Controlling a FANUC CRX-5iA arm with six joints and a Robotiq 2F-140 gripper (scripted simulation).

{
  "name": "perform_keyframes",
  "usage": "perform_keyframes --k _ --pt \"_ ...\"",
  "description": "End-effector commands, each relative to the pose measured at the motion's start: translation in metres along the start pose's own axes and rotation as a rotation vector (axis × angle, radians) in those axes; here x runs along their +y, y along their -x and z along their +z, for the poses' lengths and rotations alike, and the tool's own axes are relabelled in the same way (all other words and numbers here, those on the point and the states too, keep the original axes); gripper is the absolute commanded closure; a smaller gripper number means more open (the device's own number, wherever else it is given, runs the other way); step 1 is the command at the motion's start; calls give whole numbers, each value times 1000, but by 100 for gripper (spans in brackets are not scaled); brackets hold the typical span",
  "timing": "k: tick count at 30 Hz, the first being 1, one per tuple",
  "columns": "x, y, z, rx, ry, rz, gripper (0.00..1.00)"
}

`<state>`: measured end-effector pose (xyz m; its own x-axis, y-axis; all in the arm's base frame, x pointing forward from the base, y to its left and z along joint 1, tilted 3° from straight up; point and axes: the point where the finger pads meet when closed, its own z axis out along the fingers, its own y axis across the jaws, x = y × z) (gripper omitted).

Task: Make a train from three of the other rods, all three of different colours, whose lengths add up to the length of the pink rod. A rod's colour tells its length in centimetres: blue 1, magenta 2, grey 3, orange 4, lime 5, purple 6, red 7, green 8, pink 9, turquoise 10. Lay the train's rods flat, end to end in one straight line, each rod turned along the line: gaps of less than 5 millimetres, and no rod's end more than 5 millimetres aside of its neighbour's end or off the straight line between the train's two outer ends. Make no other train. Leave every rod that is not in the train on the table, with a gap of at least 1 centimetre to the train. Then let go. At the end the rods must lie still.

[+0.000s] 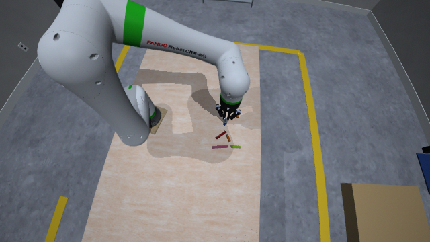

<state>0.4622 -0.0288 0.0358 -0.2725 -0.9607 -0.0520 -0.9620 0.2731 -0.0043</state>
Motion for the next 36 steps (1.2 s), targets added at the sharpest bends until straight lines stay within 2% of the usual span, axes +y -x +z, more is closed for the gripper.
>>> perform_keyframes --k 1,28,36 --pt "0 0 0 0 0 0 97" --pt "0 0 0 0 0 0 97" --pt "0 0 0 0 0 0 92"
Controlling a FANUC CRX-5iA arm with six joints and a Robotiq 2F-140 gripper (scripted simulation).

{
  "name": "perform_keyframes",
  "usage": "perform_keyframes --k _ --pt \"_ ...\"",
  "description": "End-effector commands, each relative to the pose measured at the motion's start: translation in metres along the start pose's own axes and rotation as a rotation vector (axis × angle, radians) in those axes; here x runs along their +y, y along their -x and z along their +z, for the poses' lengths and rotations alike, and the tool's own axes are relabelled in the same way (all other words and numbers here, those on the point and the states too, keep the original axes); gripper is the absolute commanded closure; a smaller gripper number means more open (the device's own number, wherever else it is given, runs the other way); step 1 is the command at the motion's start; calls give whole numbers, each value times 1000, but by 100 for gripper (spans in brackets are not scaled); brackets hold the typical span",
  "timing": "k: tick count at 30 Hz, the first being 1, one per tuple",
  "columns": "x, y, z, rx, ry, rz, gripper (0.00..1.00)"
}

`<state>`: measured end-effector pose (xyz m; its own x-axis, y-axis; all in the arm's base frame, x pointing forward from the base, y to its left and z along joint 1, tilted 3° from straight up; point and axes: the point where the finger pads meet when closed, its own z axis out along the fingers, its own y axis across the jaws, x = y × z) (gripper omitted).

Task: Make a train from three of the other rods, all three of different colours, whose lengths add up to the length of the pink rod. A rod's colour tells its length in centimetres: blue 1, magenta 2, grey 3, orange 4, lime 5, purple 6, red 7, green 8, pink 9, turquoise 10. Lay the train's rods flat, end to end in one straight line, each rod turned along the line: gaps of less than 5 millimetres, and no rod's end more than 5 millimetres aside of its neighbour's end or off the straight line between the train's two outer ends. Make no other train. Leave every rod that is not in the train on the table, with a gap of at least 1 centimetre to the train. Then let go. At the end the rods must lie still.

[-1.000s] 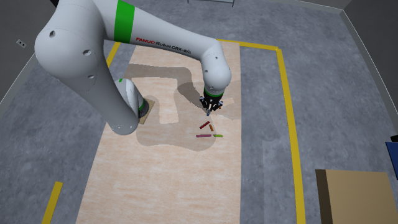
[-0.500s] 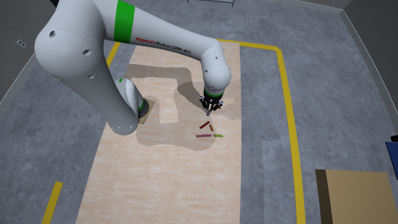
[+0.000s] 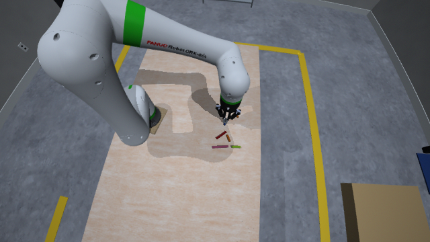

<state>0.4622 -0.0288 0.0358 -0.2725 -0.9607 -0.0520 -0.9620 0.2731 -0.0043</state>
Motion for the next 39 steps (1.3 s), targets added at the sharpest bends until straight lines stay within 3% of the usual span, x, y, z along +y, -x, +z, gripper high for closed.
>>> perform_keyframes --k 1,7,22,29,39 --pt "0 0 0 0 0 0 90" --pt "0 0 0 0 0 0 85" --pt "0 0 -3 0 0 0 85" --pt "0 0 -19 0 0 0 85" --pt "0 0 -71 0 0 0 85"
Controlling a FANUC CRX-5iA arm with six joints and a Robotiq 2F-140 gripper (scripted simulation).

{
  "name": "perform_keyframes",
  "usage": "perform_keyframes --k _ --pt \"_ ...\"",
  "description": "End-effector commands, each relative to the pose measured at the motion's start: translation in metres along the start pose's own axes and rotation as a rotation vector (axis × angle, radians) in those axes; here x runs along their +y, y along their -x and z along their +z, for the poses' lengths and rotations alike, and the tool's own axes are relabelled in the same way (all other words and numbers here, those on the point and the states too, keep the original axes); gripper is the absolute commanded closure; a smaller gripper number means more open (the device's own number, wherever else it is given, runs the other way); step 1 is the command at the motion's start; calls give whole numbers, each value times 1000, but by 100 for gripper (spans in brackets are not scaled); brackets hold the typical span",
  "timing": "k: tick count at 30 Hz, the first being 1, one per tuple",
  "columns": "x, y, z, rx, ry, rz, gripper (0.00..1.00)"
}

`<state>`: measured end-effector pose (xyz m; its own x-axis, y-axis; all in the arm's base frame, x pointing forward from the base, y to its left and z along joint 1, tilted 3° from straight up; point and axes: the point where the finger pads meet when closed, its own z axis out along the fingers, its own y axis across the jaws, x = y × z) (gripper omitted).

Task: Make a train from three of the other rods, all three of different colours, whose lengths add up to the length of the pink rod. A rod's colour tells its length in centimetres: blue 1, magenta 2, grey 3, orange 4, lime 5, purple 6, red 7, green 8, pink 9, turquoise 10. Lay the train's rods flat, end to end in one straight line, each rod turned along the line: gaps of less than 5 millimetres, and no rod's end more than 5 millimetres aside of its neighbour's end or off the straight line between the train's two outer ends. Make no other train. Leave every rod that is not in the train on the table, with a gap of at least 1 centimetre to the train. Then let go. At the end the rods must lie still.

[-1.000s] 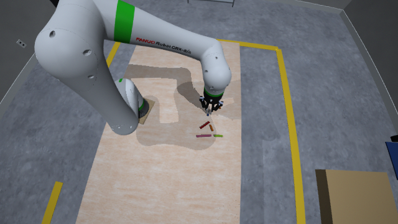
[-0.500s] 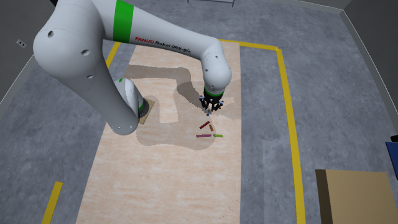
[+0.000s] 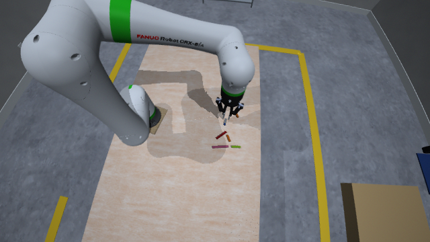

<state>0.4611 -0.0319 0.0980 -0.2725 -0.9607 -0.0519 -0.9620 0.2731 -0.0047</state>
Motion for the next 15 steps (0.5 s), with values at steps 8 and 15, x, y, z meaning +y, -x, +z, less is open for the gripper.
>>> perform_keyframes --k 8,15 --pt "0 0 -26 0 0 0 85" --pt "0 0 -28 0 0 0 0"
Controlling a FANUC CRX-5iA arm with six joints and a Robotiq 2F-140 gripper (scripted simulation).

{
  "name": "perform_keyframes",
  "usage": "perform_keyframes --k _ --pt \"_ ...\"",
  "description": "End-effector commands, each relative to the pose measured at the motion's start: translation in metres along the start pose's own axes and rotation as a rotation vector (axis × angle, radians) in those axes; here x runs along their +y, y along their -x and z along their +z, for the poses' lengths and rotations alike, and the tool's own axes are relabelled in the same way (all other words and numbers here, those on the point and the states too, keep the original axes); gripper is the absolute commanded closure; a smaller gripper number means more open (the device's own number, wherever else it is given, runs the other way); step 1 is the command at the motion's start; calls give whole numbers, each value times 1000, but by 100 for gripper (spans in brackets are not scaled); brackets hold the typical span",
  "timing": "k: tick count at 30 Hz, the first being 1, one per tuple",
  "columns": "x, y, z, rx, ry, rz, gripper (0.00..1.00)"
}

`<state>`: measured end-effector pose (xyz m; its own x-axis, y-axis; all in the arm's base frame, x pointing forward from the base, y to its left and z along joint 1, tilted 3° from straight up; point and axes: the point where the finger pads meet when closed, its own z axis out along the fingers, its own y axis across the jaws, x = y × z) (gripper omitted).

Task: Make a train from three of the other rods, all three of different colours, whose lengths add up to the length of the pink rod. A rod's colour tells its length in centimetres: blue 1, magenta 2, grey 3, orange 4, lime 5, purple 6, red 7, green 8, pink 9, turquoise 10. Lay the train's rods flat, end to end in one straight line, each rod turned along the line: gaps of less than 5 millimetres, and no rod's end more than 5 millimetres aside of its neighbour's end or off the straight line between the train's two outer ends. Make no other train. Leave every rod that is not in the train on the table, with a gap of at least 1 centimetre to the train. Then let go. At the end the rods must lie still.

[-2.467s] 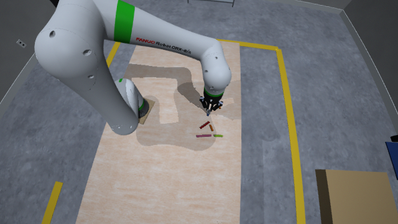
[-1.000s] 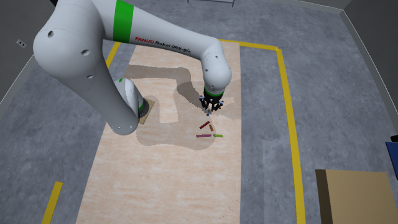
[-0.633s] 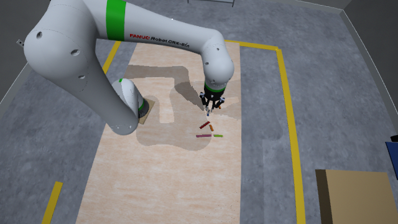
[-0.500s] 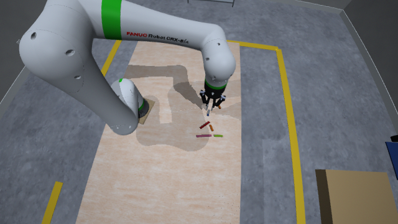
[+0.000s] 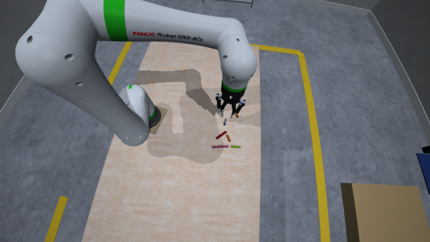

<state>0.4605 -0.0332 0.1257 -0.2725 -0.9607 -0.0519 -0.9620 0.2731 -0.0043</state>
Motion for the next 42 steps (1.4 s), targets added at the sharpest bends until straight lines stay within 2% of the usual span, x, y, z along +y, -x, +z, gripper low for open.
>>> perform_keyframes --k 1,19,26,31,42 --pt "0 0 0 0 0 0 0" --pt "0 0 0 0 0 -2 0" --pt "-5 -5 0 0 0 -84 0" --pt "-18 -19 2 0 0 -308 0" --pt "-39 -42 5 1 0 -662 0"
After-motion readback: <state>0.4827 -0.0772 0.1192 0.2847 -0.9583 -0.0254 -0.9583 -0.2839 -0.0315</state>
